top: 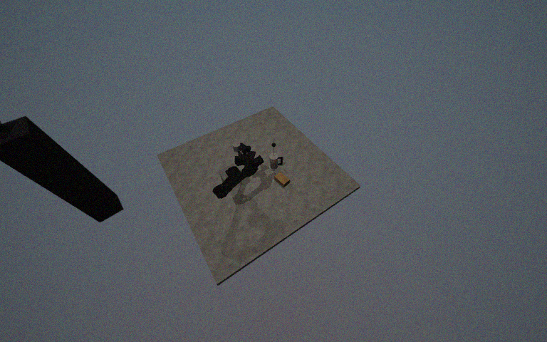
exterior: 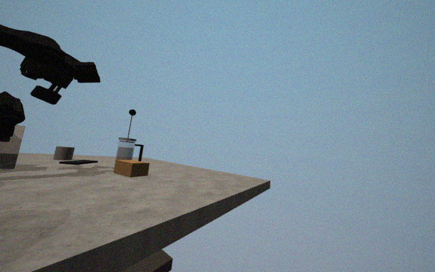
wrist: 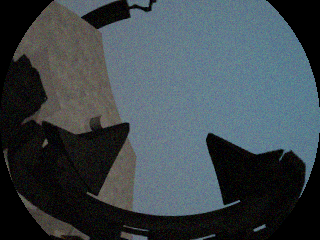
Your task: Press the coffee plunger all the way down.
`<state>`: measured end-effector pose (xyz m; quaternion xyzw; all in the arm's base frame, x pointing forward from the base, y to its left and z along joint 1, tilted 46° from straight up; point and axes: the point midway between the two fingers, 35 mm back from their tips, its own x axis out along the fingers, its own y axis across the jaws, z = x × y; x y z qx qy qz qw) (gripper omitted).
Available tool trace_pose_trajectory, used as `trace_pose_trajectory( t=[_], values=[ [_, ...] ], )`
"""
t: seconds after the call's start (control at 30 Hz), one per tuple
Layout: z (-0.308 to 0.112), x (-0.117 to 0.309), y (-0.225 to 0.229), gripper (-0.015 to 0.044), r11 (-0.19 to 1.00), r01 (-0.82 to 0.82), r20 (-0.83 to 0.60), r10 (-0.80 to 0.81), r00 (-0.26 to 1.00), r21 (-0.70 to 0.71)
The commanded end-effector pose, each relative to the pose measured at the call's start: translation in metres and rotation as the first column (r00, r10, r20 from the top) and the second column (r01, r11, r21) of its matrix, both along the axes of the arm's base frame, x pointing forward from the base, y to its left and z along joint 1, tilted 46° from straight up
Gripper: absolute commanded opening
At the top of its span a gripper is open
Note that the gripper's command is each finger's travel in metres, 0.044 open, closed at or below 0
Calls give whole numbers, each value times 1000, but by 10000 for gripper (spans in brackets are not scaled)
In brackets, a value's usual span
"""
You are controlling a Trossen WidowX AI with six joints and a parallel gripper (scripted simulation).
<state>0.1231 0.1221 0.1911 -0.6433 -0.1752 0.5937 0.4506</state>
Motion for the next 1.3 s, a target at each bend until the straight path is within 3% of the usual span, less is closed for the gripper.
trace_pose_trajectory(
  t=[0.0, 0.3, 0.6, 0.77, 0.9, 1.07, 1.17, 1.27],
  values=[
    [-21, 73, -28, 440, 808, 506, -133, -561, 817, -302],
    [-17, 124, -42, 440, 464, 825, -45, -878, 476, -323],
    [3, 168, -45, 440, -4, 995, -17, -1000, -6, -100],
    [20, 187, -40, 440, -253, 961, -101, -965, -243, 109],
    [36, 196, -32, 440, -408, 870, -200, -910, -363, 278],
    [55, 199, -18, 440, -544, 705, -349, -838, -420, 455],
    [59, 199, -14, 440, -610, 625, -459, -787, -412, 487],
    [56, 199, -16, 440, -618, 617, -471, -781, -410, 486]
  ],
)
